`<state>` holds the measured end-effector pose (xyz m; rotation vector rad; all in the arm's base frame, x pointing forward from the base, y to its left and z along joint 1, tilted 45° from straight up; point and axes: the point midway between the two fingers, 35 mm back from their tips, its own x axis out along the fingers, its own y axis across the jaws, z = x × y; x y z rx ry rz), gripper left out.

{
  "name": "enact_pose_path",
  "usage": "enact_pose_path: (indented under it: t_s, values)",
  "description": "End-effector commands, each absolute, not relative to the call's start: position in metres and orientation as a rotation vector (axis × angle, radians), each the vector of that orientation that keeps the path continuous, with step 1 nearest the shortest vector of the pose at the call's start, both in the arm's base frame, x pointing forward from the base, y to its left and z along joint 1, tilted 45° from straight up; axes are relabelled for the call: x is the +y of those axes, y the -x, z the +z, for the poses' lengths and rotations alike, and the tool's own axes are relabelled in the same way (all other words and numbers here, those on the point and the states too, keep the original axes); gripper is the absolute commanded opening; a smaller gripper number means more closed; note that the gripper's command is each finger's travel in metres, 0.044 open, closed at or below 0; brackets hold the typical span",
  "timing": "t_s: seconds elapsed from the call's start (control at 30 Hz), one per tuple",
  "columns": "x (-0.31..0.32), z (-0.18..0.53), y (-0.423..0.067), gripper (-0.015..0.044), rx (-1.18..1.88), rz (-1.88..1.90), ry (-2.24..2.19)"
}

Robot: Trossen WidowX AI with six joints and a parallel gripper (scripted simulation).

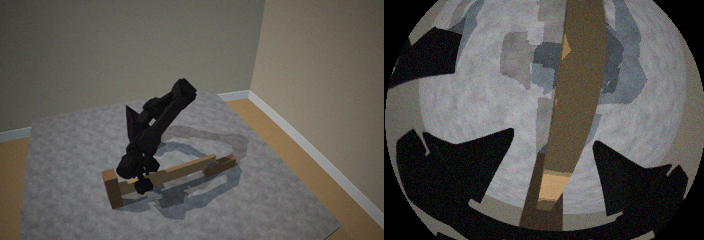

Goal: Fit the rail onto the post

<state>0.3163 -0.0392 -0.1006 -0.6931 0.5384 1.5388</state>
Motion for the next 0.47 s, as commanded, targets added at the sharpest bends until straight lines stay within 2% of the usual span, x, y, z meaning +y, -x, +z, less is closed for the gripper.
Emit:
enact_pose_path:
  t_s: [0.0, 0.43]
  values:
    - [-0.04, -0.0673, -0.3149, 0.044, 0.537, 1.525, 0.706]
    - [-0.0399, -0.065, -0.3146, 0.044, 0.537, 1.524, 0.706]
